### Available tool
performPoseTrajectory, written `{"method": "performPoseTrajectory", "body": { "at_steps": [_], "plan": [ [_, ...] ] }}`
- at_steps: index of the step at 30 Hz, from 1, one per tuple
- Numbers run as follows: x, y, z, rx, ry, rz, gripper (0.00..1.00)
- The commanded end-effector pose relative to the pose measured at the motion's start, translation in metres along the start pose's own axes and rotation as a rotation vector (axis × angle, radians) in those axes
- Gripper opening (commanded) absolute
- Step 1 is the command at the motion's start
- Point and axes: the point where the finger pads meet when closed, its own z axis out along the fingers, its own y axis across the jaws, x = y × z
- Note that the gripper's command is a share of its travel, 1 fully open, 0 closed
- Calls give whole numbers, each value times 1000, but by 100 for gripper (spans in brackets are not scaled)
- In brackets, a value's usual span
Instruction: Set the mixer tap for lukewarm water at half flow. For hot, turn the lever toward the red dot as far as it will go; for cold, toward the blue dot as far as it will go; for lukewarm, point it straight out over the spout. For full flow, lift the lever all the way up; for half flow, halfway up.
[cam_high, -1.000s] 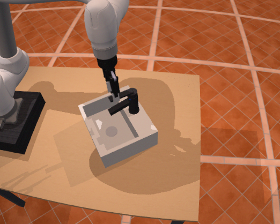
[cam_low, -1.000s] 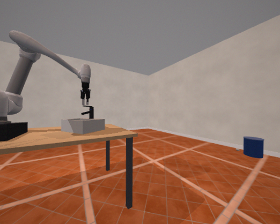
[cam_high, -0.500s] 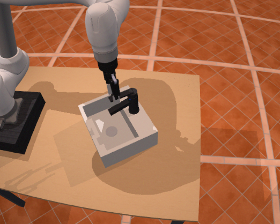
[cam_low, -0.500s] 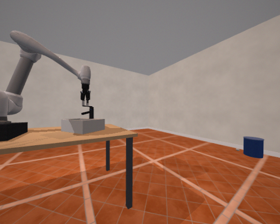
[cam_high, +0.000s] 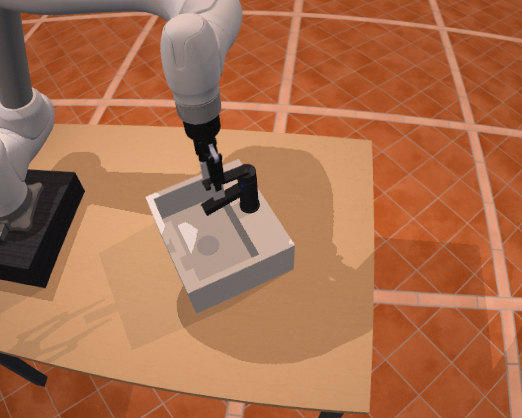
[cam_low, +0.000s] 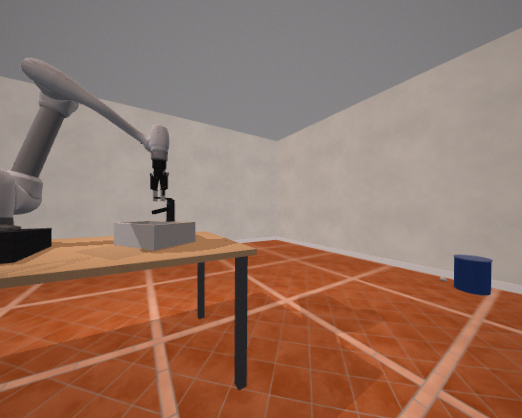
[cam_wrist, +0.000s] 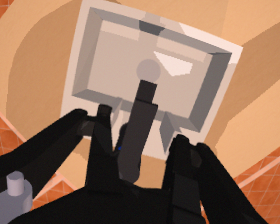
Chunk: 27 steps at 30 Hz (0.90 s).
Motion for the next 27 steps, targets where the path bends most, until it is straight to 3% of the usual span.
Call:
{"method": "performPoseTrajectory", "body": {
  "at_steps": [1,27],
  "plan": [
    [0,0,3,0,0,0,38],
    [0,0,9,0,0,0,38]
  ]
}}
